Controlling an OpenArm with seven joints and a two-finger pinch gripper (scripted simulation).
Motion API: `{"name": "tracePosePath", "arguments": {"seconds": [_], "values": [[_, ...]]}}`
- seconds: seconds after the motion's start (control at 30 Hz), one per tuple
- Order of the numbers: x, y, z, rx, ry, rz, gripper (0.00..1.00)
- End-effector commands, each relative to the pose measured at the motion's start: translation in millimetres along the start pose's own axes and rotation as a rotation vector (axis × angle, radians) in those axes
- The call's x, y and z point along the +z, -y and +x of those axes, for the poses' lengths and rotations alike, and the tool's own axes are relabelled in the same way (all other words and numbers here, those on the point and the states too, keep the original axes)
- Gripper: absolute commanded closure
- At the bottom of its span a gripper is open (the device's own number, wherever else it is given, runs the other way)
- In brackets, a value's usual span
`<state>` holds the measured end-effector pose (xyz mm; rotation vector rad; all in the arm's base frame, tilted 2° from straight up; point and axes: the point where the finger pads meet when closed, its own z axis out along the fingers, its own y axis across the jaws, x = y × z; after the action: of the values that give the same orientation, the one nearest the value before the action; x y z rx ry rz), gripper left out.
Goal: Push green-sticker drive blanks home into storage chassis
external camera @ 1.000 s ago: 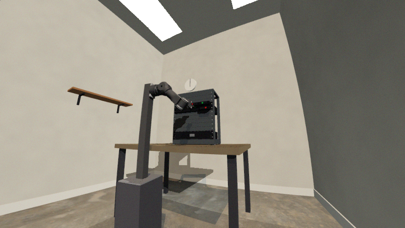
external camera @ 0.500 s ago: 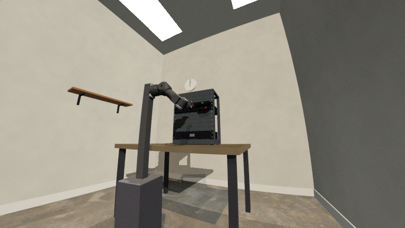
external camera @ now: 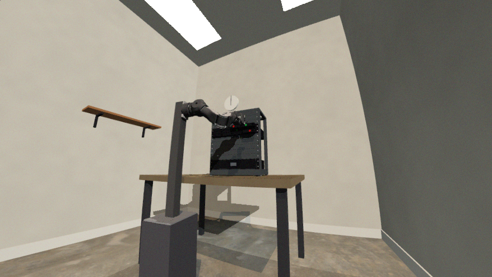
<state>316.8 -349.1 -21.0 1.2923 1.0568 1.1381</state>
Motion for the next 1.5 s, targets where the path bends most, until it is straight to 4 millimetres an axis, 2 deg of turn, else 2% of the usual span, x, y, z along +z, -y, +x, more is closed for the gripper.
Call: {"name": "tracePosePath", "arguments": {"seconds": [0.0, 0.13, 0.37, 0.5, 0.57, 0.73, 0.87, 1.47], "values": [[0.0, 2.1, 7.4, -0.002, -0.037, 0.012, 1.00], [0.2, -2.9, -5.2, -0.002, -0.037, 0.012, 1.00], [4.6, -3.4, -6.5, -0.002, -0.037, 0.012, 1.00], [23.2, -3.4, -5.7, -0.002, -0.038, 0.012, 1.00], [23.2, -3.4, -5.7, -0.002, -0.038, 0.012, 1.00], [51.9, -3.3, -4.4, -0.001, -0.038, 0.012, 1.00], [64.2, -3.2, -3.8, -0.001, -0.039, 0.012, 1.00], [65.6, -3.9, -3.2, -0.003, -0.040, 0.010, 1.00]]}}
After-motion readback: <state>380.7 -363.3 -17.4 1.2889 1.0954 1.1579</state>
